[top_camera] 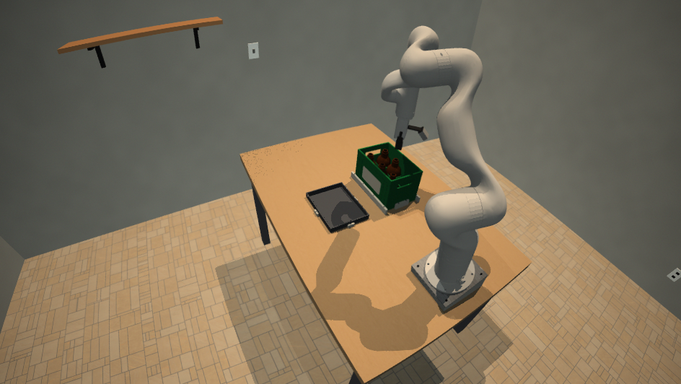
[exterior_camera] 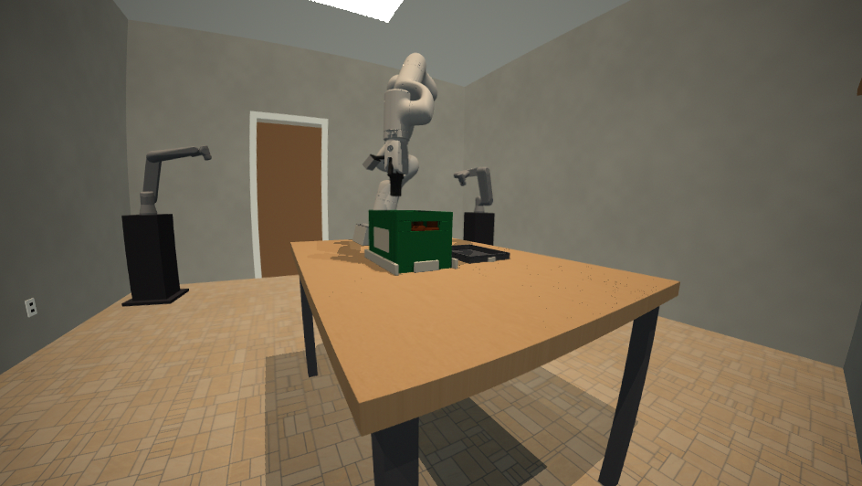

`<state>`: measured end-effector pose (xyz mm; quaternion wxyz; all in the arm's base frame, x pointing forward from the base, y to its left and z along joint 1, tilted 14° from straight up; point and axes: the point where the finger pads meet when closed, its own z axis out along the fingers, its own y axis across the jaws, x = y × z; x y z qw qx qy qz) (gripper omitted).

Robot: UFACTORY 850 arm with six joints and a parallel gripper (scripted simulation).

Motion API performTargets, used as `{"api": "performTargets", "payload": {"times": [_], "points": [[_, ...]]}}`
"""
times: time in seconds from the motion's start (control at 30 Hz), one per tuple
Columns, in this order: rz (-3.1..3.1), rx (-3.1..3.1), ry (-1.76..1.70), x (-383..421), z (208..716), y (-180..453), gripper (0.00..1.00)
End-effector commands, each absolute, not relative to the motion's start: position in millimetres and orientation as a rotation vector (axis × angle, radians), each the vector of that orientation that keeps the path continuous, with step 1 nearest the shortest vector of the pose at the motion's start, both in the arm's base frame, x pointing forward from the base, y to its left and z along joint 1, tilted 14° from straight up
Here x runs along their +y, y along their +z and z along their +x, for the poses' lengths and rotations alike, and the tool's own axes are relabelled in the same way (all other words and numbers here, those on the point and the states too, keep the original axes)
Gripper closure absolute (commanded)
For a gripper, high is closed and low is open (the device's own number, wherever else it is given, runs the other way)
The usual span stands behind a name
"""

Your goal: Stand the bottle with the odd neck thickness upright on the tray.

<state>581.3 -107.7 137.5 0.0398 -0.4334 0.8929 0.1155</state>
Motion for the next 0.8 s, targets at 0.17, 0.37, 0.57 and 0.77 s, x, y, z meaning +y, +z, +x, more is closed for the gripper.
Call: {"api": "performTargets", "payload": {"times": [0.17,0.37,0.57,0.77], "points": [[-1.328,2.735,0.352,-108,582,138,1.00],[-1.328,2.735,0.352,-108,582,138,1.00],[-1.328,2.735,0.352,-108,582,138,1.00],[-1.328,2.735,0.351,-90,580,143,1.00]]}}
